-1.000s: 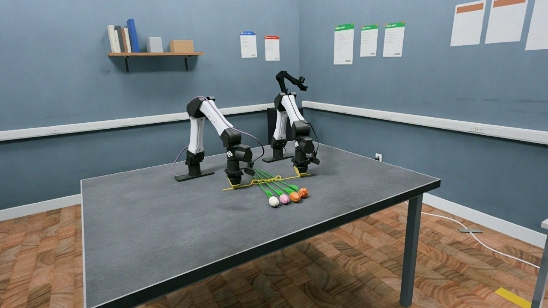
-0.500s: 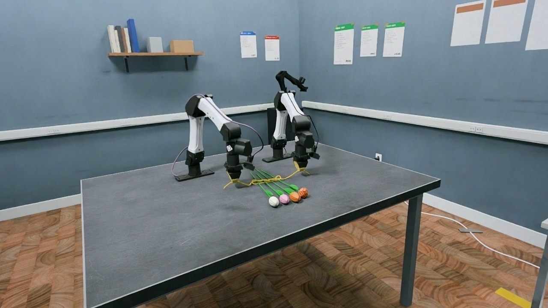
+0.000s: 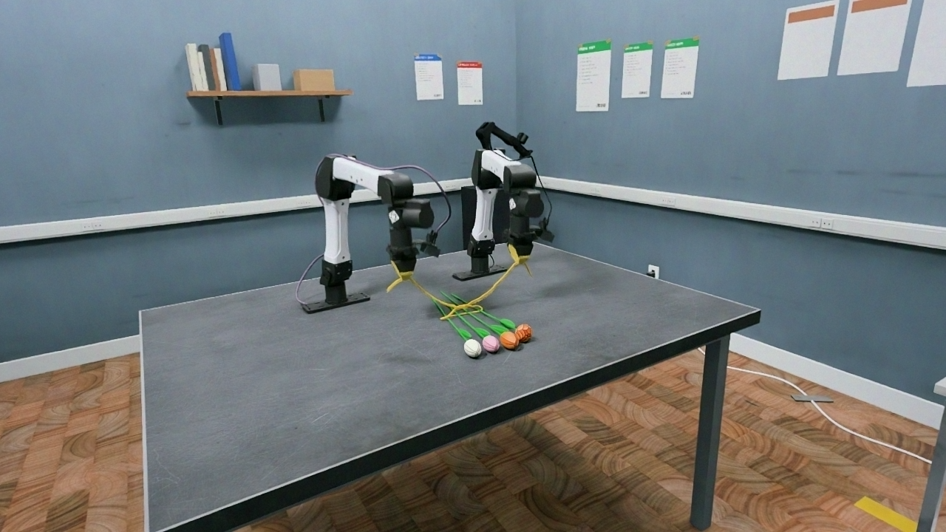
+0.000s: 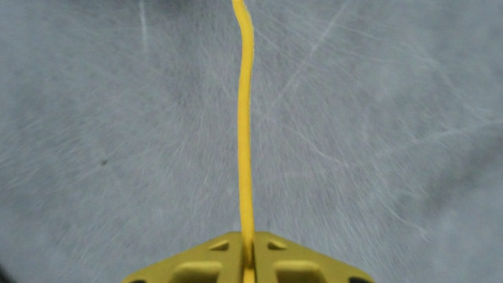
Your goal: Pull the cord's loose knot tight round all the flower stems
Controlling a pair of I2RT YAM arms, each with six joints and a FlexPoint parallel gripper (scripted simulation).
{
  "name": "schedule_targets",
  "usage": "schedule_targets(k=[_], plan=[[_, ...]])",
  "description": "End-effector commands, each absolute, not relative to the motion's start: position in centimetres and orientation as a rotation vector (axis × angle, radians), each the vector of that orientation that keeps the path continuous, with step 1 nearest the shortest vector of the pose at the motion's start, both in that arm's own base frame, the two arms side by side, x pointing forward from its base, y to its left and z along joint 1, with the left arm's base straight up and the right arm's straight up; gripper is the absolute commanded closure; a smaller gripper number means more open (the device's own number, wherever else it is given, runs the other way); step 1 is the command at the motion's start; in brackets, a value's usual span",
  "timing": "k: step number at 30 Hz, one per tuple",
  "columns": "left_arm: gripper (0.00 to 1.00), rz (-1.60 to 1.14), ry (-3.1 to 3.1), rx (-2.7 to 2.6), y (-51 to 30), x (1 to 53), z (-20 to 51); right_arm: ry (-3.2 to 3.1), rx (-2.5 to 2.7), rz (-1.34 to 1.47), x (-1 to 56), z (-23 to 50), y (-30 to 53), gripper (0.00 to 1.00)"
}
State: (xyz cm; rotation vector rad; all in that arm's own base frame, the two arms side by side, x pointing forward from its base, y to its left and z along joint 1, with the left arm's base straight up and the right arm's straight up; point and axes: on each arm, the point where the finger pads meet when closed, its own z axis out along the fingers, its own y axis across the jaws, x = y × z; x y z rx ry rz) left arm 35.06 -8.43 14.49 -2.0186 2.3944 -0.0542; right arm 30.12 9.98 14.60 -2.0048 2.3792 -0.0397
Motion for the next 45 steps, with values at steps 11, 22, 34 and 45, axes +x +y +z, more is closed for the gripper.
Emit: schedule_targets(k=[11,22,34,45], plan=[[1.0,-0.344,2.255,-1.906,-8.2,33.9,26.9,2.208,-1.863,-0.145,29.0,26.7,9.6,1.0],[1.0,-0.475,2.185,-1.85,-8.1,33.7,30.5,2.116,-1.784,-0.206,28.9,30.3,9.6,1.0],[1.0,-0.465,2.186,-1.844,-7.7,33.9,30.4,2.121,-1.795,-0.189,28.8,29.9,9.5,1.0],[1.0,-0.464,2.202,-1.849,-6.4,34.1,30.1,2.127,-1.8,-0.186,28.4,29.6,8.0,1.0]])
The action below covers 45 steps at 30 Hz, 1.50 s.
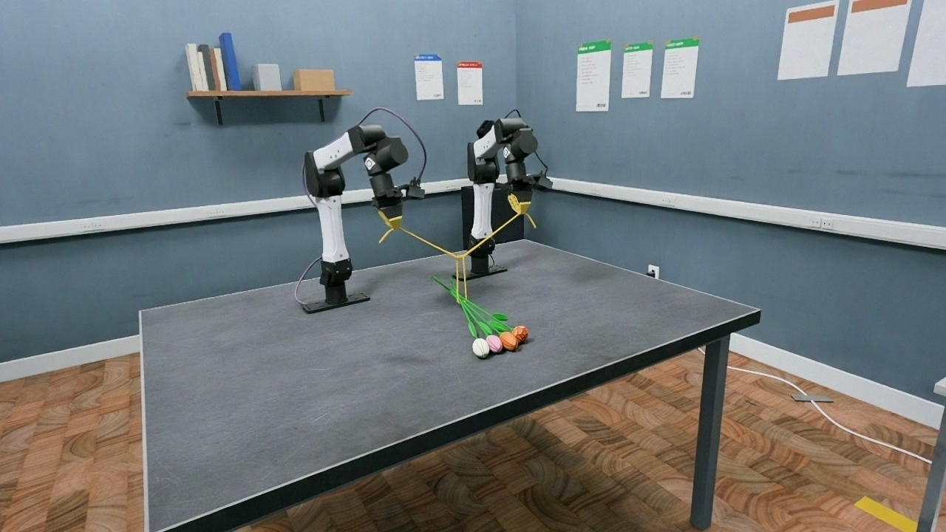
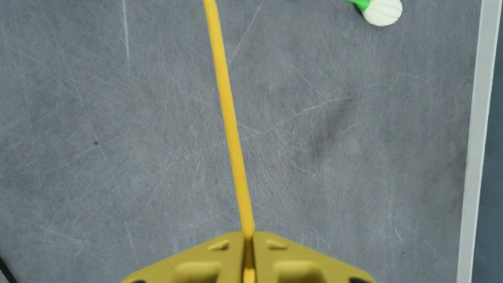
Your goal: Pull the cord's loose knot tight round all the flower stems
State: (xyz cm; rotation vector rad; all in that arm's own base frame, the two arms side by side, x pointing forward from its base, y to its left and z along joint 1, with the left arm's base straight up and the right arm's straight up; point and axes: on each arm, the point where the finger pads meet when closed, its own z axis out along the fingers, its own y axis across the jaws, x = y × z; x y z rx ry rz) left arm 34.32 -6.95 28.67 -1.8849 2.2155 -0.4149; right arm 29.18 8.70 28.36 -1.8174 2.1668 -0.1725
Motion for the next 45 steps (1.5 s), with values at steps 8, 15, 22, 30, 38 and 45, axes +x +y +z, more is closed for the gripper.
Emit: schedule_targets(k=[8,15,22,30,38,45], plan=[[1.0,-0.46,2.204,-1.85,-4.7,34.8,29.9,2.128,-1.801,-0.187,28.0,29.4,6.3,1.0],[1.0,-0.453,2.207,-1.854,-1.8,35.6,29.4,2.119,-1.793,-0.197,27.5,29.5,3.5,1.0],[1.0,-0.46,2.2,-1.849,0.5,36.0,29.5,2.112,-1.787,-0.207,27.0,29.5,1.2,1.0],[1.0,-0.472,2.186,-1.838,4.5,36.9,29.4,2.095,-1.769,-0.241,26.3,29.6,-2.6,1.0],[1.0,-0.482,2.172,-1.829,7.2,37.4,29.4,2.085,-1.757,-0.27,25.8,29.7,-5.3,1.0],[1.0,-0.48,2.151,-1.818,9.8,37.9,29.4,2.083,-1.75,-0.285,26.1,29.5,-8.1,1.0]])
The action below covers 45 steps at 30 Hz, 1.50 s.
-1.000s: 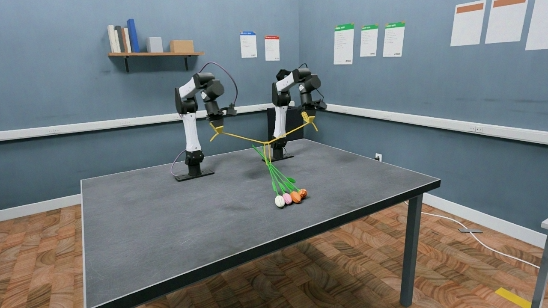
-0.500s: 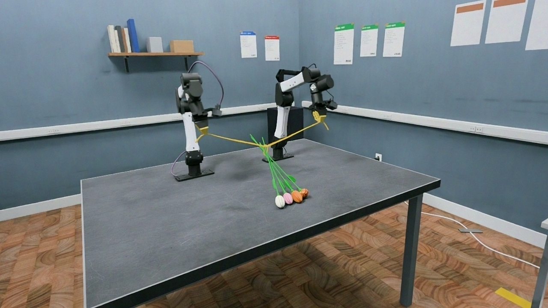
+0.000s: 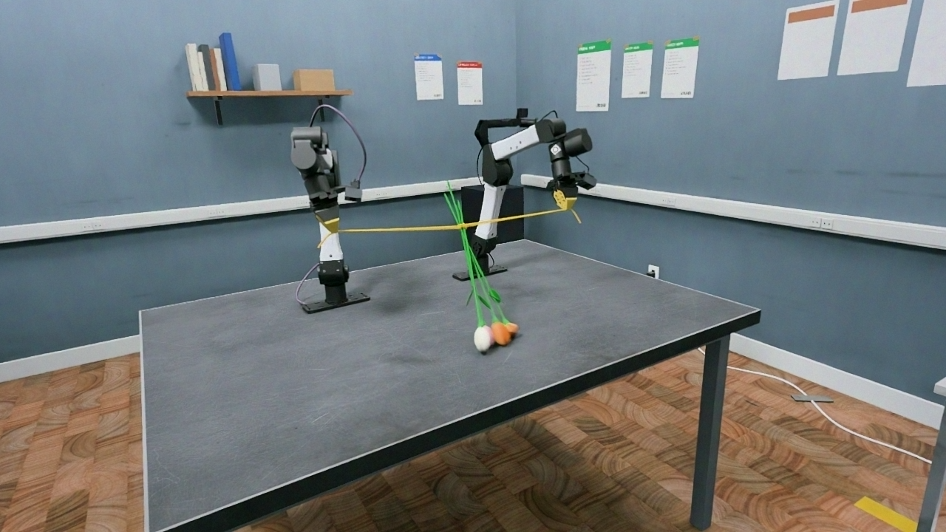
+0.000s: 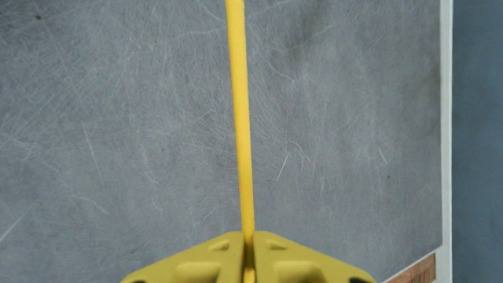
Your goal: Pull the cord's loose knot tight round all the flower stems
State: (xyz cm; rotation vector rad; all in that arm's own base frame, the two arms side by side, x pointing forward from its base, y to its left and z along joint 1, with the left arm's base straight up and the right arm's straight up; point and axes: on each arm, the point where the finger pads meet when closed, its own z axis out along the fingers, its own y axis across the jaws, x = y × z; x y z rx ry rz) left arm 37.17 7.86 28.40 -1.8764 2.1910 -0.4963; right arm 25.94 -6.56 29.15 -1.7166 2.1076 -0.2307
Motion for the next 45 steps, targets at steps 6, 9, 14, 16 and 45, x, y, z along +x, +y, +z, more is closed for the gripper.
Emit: schedule_targets(k=[6,9,14,16,45], plan=[[1.0,-0.488,2.135,-1.801,10.3,37.9,29.8,2.084,-1.746,-0.307,26.1,29.4,-8.6,1.0],[1.0,-0.493,2.129,-1.797,10.2,37.8,30.0,2.081,-1.744,-0.315,26.0,29.5,-8.6,1.0],[1.0,-0.492,2.132,-1.803,10.0,37.7,29.0,2.09,-1.748,-0.315,25.8,28.4,-8.5,1.0],[1.0,-0.492,2.132,-1.803,10.0,37.7,28.3,2.09,-1.748,-0.315,25.8,27.8,-8.5,1.0],[1.0,-0.467,2.149,-1.829,10.3,37.8,7.4,2.103,-1.753,-0.283,25.9,7.5,-8.5,1.0]])
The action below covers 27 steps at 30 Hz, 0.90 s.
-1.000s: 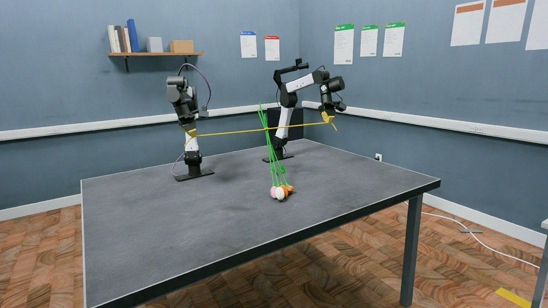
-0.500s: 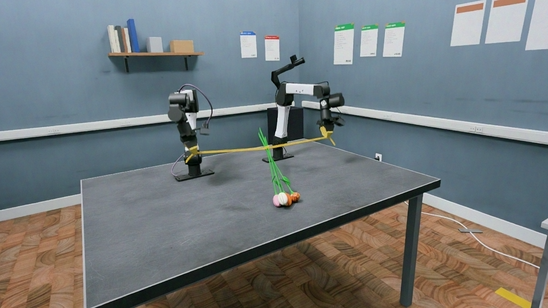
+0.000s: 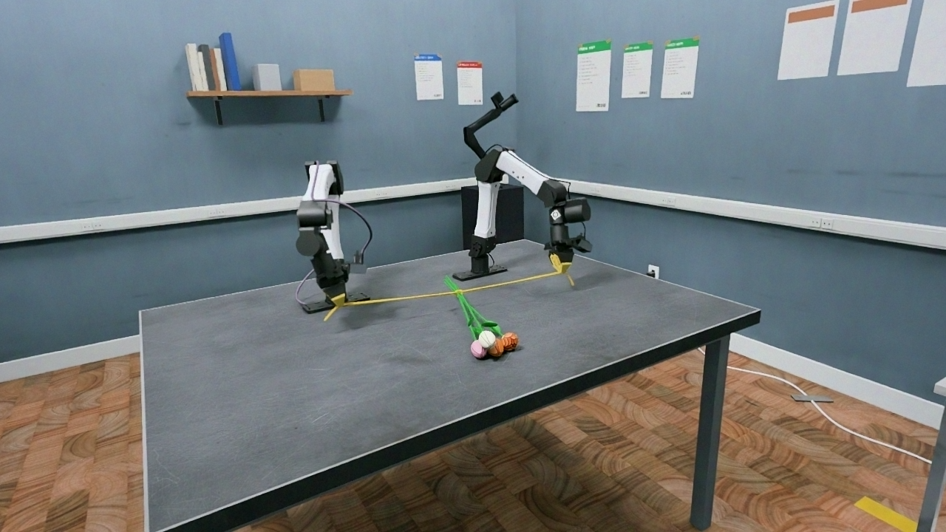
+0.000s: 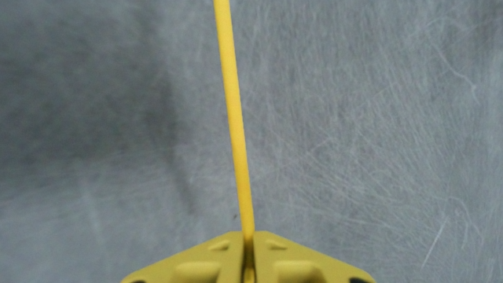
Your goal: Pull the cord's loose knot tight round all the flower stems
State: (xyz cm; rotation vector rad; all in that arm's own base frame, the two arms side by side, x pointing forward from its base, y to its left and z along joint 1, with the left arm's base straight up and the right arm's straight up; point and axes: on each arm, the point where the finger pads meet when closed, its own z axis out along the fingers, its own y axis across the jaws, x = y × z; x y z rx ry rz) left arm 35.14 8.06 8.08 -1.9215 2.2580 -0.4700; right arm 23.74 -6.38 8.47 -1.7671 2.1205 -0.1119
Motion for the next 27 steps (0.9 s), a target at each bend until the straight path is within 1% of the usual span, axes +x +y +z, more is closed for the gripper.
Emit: schedule_targets(k=[1,9,27], plan=[[1.0,-0.467,2.148,-1.83,10.3,37.8,6.8,2.105,-1.751,-0.284,25.9,6.8,-8.6,1.0],[1.0,-0.468,2.147,-1.829,10.3,37.7,3.3,2.107,-1.749,-0.284,25.7,3.3,-8.6,1.0],[1.0,-0.476,2.133,-1.814,10.4,38.1,3.6,2.099,-1.746,-0.303,26.1,3.3,-8.8,1.0]])
